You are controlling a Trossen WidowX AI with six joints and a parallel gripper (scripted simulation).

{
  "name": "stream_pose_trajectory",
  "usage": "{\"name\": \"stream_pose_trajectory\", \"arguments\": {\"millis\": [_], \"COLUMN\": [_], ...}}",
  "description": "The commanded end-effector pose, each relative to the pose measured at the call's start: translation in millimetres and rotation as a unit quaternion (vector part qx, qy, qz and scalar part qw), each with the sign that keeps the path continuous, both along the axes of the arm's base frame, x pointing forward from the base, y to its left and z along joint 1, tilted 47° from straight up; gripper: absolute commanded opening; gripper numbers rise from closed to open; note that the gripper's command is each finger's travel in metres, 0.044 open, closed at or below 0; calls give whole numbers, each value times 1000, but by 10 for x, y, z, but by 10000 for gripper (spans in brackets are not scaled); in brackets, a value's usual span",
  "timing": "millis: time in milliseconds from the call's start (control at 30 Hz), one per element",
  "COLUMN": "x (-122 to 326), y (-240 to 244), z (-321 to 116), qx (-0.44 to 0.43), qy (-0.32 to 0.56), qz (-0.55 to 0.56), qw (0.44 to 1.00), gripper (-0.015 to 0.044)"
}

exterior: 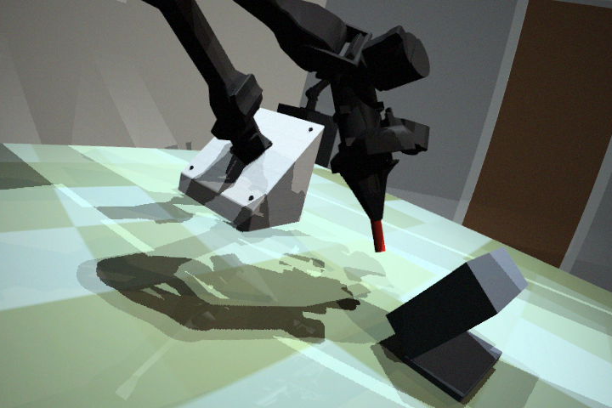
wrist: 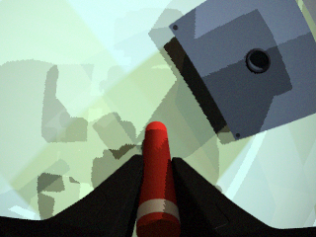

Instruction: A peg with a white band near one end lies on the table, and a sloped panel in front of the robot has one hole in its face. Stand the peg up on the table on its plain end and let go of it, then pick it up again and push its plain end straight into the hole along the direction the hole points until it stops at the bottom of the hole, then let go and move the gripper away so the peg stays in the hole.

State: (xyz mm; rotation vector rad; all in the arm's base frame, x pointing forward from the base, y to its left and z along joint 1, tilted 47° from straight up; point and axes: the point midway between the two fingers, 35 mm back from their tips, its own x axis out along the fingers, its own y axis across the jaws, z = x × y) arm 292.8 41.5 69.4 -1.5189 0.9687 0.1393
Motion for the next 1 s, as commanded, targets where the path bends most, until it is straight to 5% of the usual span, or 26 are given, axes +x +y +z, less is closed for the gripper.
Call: {"name": "stream_pose_trajectory", "arguments": {"millis": [0, 967], "x": [-3, 55], "y": [4, 115], "z": [-17, -48], "qx": [-8, -45], "qy": [-1, -30], "qz": [12, 87], "qw": [1000, 995], "gripper": [0, 0]}}
